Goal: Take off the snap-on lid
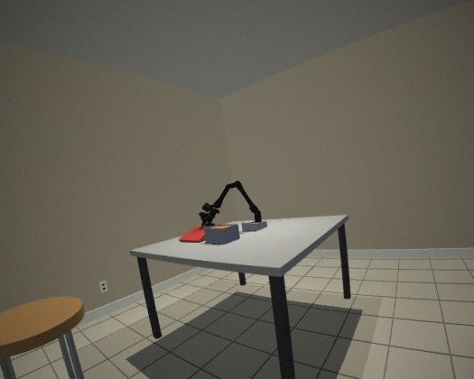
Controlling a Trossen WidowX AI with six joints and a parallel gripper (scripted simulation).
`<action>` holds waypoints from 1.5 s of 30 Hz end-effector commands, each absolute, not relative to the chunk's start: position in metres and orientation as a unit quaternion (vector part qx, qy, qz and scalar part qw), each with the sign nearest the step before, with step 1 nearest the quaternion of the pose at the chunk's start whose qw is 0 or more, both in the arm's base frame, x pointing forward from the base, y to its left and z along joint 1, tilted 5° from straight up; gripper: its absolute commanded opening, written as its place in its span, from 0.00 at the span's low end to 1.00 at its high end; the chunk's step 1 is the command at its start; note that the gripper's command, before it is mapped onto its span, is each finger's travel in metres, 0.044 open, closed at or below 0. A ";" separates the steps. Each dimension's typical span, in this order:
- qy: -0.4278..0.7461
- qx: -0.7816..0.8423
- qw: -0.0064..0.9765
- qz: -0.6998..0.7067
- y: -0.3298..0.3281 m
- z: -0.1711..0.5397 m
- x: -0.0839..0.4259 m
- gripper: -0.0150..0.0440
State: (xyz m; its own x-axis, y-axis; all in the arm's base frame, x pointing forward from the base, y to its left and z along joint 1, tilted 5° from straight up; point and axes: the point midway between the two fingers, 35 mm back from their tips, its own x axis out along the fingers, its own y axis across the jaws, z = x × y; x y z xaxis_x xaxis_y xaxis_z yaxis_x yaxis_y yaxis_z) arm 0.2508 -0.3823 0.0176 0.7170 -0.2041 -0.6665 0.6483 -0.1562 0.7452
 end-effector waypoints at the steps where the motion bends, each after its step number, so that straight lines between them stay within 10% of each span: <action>1: 0.174 0.686 0.617 -0.343 -0.377 0.002 0.249 0.25; 12: 0.174 0.686 0.617 -0.343 -0.376 -0.006 0.249 0.25; 30: 0.175 0.686 0.617 -0.344 -0.378 0.007 0.240 0.99; 45: 0.175 0.686 0.617 -0.344 -0.370 0.008 0.210 1.00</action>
